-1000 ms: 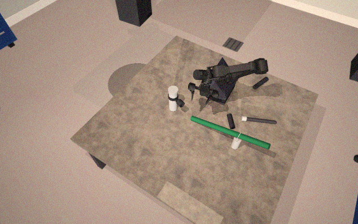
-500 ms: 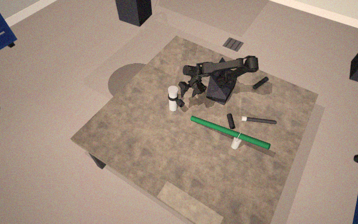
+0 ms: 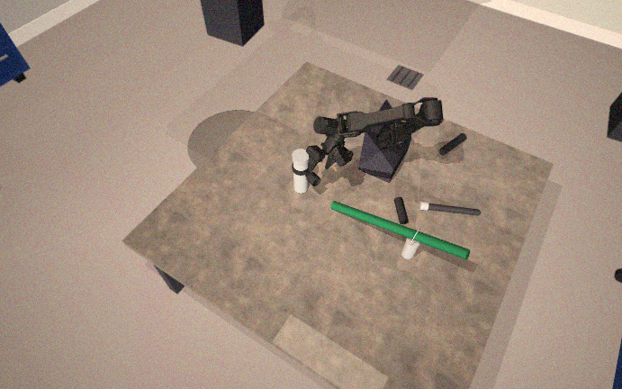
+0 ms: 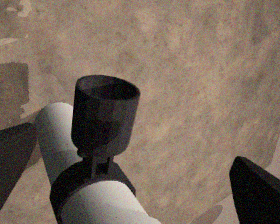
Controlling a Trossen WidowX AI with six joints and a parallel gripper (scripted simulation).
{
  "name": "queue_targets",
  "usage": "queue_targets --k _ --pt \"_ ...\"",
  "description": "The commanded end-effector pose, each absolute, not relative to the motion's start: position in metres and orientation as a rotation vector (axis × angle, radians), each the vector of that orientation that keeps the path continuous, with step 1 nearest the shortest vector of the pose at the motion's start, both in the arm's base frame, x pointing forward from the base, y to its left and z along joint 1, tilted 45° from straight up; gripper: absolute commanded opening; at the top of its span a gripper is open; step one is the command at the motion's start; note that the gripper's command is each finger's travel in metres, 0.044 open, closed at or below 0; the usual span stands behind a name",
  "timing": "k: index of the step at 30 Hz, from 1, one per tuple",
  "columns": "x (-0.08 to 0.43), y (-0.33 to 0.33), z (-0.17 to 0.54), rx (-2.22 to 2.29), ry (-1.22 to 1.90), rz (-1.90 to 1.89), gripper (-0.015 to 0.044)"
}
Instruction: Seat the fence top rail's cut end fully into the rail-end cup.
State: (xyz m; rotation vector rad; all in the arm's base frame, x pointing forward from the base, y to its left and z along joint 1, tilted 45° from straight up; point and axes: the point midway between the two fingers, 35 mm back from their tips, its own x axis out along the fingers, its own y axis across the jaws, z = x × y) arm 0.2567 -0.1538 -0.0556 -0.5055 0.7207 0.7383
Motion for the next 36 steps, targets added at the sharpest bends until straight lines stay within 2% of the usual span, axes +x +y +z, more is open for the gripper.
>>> queue_targets --k 1,36 --pt "0.253 -0.130 -0.075 -0.487 0.730 0.755 0.0440" --pt "0.279 -0.110 -0.111 -0.487 0.731 0.755 0.0440"
